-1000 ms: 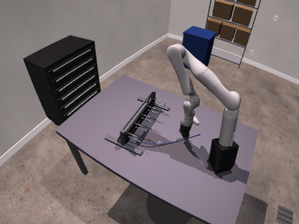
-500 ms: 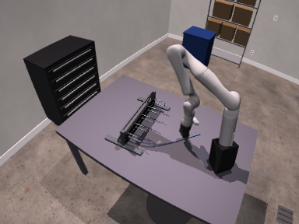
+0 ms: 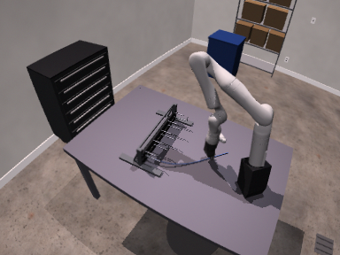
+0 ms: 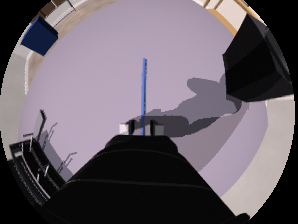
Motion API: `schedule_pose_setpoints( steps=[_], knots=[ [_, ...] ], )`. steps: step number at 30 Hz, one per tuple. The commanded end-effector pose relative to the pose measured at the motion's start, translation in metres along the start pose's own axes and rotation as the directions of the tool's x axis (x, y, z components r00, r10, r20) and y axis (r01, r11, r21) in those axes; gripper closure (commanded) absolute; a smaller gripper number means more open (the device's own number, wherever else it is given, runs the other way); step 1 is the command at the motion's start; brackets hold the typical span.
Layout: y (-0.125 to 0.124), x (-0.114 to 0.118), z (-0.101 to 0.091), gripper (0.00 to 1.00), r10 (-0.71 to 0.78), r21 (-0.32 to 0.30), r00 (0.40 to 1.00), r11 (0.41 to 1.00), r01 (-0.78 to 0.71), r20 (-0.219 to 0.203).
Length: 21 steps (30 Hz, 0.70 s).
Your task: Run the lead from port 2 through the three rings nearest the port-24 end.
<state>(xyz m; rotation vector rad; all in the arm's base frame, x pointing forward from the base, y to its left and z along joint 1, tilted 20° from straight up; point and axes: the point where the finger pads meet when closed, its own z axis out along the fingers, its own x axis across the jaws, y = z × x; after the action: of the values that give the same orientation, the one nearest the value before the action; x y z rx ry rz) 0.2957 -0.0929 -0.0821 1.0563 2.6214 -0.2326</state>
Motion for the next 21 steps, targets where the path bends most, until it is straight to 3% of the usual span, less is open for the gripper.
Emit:
schedule_pose_setpoints(
  steps=[1, 21],
  knots=[
    [-0.0004, 0.0004, 0.0009, 0.33, 0.0, 0.001, 1.0, 1.0, 0.0, -0.001],
    [-0.0004, 0.0004, 0.0037, 0.33, 0.0, 0.001, 1.0, 1.0, 0.0, -0.001]
  ],
)
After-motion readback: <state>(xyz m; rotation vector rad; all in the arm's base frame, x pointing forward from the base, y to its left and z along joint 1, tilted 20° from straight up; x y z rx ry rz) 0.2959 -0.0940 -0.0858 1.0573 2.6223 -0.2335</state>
